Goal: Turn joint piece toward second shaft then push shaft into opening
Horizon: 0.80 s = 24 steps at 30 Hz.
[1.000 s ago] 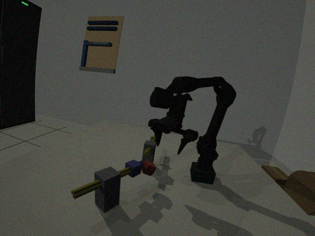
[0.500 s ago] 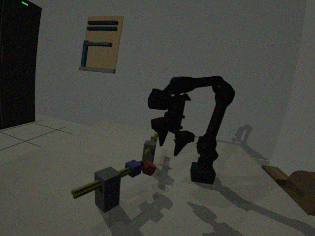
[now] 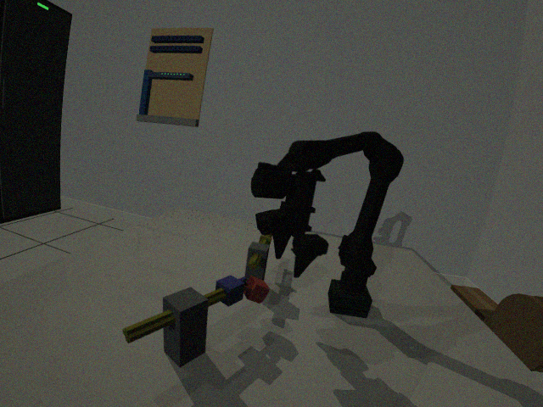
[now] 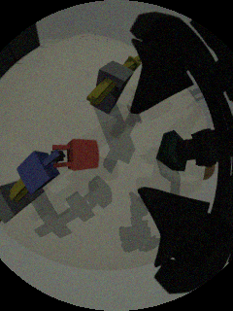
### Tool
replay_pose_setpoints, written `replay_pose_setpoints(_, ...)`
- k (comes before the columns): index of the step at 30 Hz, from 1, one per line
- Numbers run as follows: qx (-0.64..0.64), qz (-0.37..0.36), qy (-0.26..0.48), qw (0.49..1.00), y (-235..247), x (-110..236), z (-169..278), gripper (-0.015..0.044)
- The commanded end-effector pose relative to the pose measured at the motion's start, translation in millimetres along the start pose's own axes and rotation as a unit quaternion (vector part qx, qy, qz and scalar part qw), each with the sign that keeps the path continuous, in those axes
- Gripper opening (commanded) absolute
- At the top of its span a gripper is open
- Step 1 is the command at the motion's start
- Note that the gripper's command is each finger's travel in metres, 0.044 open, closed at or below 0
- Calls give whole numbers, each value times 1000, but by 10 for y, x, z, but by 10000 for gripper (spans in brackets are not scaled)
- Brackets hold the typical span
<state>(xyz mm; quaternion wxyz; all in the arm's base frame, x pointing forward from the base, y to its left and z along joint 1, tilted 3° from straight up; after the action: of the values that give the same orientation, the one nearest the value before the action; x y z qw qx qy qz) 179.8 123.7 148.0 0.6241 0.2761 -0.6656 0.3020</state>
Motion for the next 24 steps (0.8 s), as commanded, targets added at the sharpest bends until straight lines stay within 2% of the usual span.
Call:
replay_pose_setpoints(1,-3,1,3,1000,-4,-147,-3,440)
replay_pose_setpoints(12,-3,1,3,1000,1,-600,29,440)
replay_pose_setpoints(24,-8,3,-1,1000,-78,-619,-274,440)
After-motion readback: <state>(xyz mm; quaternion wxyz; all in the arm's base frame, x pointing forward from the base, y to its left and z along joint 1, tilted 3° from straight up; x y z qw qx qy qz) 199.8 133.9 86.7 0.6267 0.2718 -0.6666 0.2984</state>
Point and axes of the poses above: the point midway between the two fingers, 35 mm back from their tips, its own x axis back along the fingers, its own y axis across the jaws, z = x × y, the point moved 2 cm from there along x, back along the fingers, and after that the axes turned 14 degrees about x, right-handed, at the moved point
